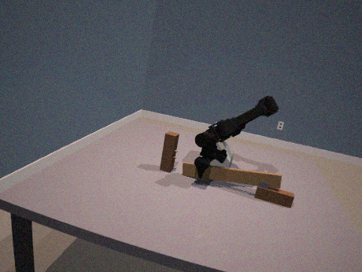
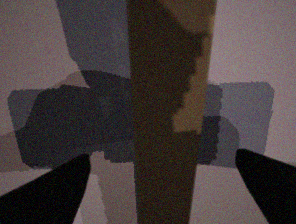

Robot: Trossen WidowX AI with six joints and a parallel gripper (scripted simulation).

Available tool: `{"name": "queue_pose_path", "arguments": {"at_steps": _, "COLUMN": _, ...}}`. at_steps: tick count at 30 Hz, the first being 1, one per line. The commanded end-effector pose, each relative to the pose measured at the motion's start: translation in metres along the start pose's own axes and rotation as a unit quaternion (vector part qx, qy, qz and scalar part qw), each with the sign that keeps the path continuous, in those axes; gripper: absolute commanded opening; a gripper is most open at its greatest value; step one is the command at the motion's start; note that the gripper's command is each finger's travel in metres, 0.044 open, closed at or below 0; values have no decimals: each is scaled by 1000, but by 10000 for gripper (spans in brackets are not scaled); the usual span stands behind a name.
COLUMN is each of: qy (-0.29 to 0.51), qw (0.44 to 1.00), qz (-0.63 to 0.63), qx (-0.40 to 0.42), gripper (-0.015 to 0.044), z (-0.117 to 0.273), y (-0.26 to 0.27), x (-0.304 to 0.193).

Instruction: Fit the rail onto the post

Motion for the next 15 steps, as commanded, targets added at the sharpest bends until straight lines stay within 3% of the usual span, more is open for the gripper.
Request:
{"name": "queue_pose_path", "arguments": {"at_steps": 1, "qy": -2, "qw": 1000, "qz": -5, "qx": 5, "gripper": 361, "z": -4, "y": 3, "x": -1}}
{"name": "queue_pose_path", "arguments": {"at_steps": 13, "qy": -2, "qw": 1000, "qz": -5, "qx": 5, "gripper": 46, "z": -4, "y": 3, "x": -1}}
{"name": "queue_pose_path", "arguments": {"at_steps": 15, "qy": -2, "qw": 1000, "qz": -5, "qx": 5, "gripper": 33, "z": -4, "y": 3, "x": -1}}
Point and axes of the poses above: the point midway between the two fingers, 35 mm back from their tips, its own z axis back along the fingers, its own y axis across the jaws, x = y × z, the point moved 8 cm from there along z, back along the fingers, and after that the axes turned 13 degrees about -z, right-handed, at the moved point
